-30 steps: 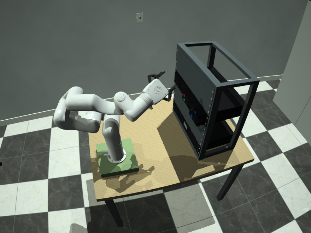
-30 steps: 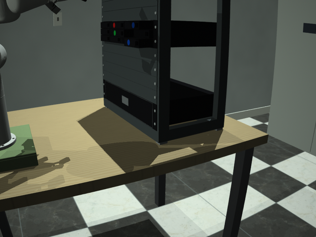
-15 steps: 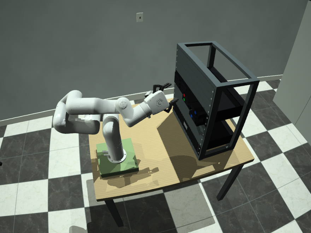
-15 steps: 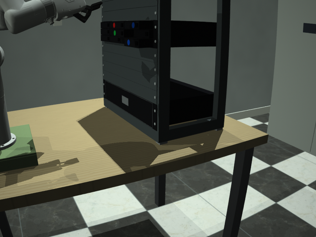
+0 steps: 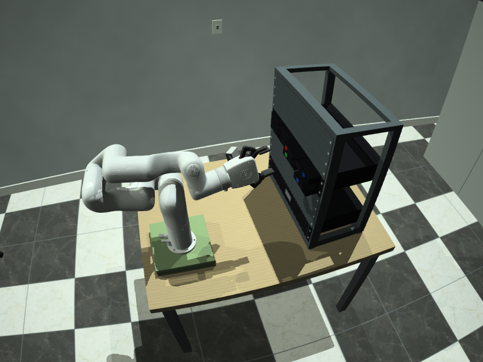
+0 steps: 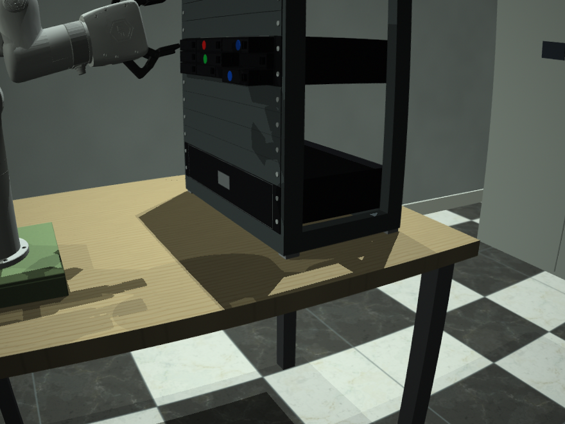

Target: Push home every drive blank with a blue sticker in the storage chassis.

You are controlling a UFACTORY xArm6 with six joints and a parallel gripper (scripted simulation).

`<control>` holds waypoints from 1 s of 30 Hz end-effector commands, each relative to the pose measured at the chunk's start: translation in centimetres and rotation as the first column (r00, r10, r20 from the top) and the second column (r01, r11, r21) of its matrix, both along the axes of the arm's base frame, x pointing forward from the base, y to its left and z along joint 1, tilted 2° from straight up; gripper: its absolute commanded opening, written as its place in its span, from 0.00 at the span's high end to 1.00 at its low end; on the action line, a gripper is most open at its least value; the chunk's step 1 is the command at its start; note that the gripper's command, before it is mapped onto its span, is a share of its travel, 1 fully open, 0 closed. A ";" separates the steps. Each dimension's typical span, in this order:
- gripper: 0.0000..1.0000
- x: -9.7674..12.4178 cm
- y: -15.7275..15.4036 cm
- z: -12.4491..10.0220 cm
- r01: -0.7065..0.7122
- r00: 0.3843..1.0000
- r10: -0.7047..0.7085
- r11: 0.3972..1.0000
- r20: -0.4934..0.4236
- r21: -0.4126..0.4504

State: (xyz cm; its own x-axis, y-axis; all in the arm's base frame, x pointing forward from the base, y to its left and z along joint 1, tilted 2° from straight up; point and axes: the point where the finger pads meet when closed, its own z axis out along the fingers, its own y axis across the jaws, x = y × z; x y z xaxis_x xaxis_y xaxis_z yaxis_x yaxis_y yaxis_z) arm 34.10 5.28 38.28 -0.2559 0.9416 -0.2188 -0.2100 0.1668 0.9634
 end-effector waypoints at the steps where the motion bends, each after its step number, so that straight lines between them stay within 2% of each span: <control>1: 0.00 -0.2 -0.1 -1.8 0.038 0.998 -0.035 0.998 -0.059 0.048; 16: 0.00 -0.8 0.2 -5.4 0.069 0.984 -0.048 0.991 -0.173 0.117; 30: 0.00 -1.1 0.4 -6.4 0.077 0.977 -0.048 0.988 -0.206 0.135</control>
